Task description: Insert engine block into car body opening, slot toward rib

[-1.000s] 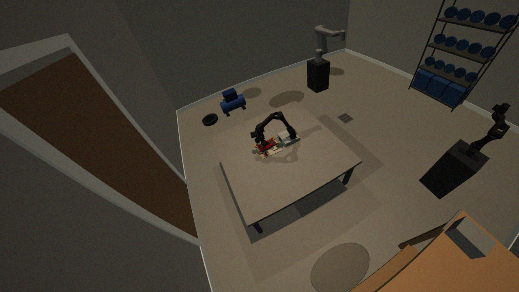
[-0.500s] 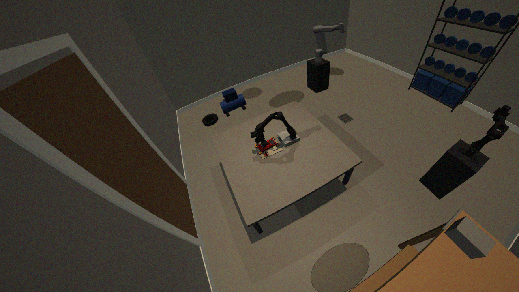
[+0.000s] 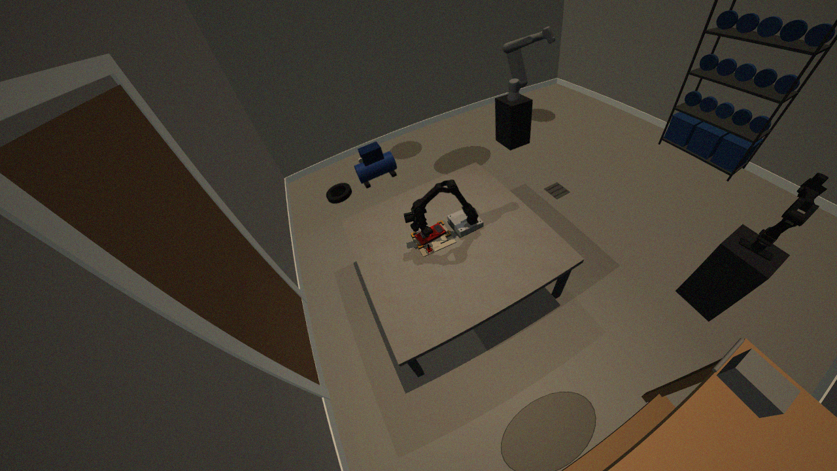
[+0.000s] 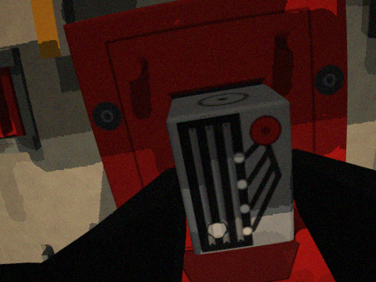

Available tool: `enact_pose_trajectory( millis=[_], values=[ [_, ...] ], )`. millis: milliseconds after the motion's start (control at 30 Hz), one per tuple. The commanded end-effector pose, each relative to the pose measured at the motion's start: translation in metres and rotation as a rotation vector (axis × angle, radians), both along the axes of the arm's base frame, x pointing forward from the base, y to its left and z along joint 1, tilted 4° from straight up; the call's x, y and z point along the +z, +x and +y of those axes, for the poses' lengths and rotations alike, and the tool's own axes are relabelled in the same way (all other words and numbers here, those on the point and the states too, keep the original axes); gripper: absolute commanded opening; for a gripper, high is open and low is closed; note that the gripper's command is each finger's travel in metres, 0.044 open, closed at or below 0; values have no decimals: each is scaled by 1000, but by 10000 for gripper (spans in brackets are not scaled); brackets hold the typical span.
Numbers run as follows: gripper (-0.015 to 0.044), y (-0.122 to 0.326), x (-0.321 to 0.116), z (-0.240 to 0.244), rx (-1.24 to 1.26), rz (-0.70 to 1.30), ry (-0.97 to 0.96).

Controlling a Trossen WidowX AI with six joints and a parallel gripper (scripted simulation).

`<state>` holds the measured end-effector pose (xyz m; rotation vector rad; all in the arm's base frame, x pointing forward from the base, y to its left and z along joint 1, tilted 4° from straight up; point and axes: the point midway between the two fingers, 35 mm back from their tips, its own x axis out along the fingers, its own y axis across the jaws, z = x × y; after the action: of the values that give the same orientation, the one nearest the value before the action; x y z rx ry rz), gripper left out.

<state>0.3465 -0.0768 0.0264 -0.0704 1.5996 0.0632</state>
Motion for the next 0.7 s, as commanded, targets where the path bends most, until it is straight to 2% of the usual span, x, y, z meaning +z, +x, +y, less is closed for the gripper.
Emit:
enact_pose_trajectory(
  millis=[0,367,667],
  values=[
    [159,0,-1,0,3,-2,1],
    [159,0,-1,0,3,-2,1],
    [395,0,0,0,0,0,0]
  ],
)
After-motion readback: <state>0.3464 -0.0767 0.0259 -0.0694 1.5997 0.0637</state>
